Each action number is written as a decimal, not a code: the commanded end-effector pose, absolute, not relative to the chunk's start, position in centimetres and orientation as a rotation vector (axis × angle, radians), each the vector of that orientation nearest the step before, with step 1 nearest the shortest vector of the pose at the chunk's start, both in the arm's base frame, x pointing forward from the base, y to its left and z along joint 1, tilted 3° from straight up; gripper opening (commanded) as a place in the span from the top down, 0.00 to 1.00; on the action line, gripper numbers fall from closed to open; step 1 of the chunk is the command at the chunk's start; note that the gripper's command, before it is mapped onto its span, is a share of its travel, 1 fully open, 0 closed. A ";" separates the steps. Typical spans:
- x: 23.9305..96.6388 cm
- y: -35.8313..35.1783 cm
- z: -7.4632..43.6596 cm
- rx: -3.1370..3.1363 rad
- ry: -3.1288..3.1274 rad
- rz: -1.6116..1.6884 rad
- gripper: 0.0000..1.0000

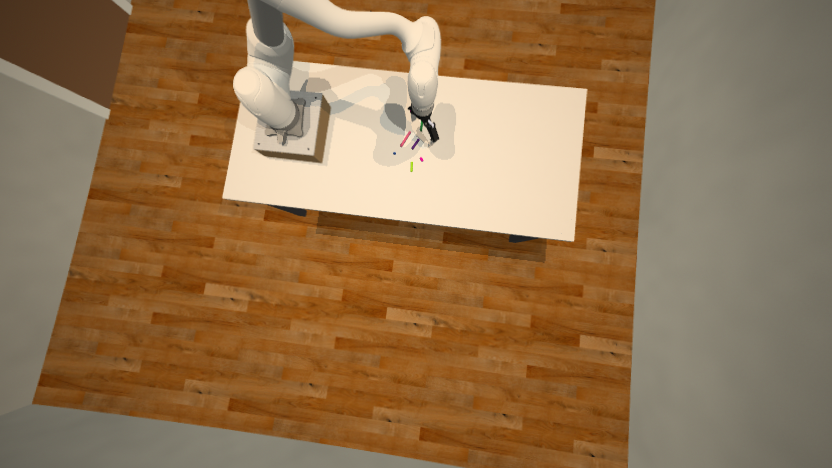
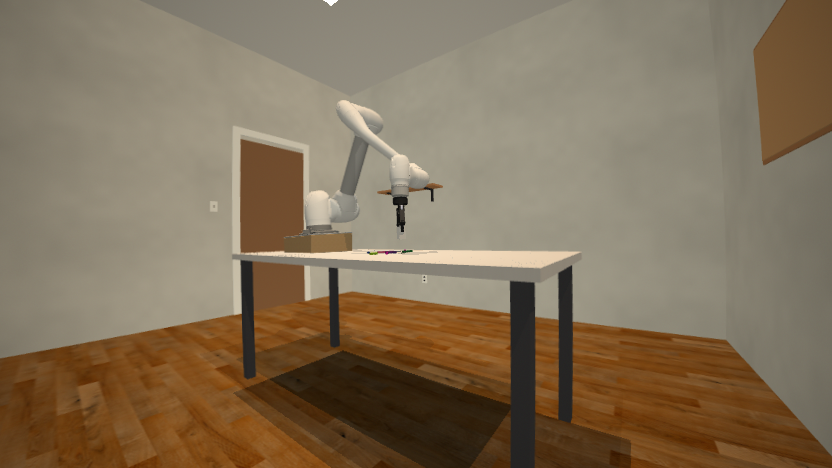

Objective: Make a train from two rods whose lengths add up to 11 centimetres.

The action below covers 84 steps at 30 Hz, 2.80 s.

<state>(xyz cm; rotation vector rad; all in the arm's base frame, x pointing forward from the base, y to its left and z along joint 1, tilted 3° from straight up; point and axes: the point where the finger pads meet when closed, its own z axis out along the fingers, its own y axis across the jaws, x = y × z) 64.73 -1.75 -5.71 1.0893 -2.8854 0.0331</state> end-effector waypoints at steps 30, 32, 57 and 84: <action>64.7 -1.7 -5.7 1.089 -2.886 0.033 0.00; 64.7 -1.7 -5.7 1.089 -2.886 0.033 0.00; 64.7 -1.7 -5.7 1.089 -2.886 0.033 0.00; 64.1 -0.1 -5.4 1.327 -2.783 0.025 0.00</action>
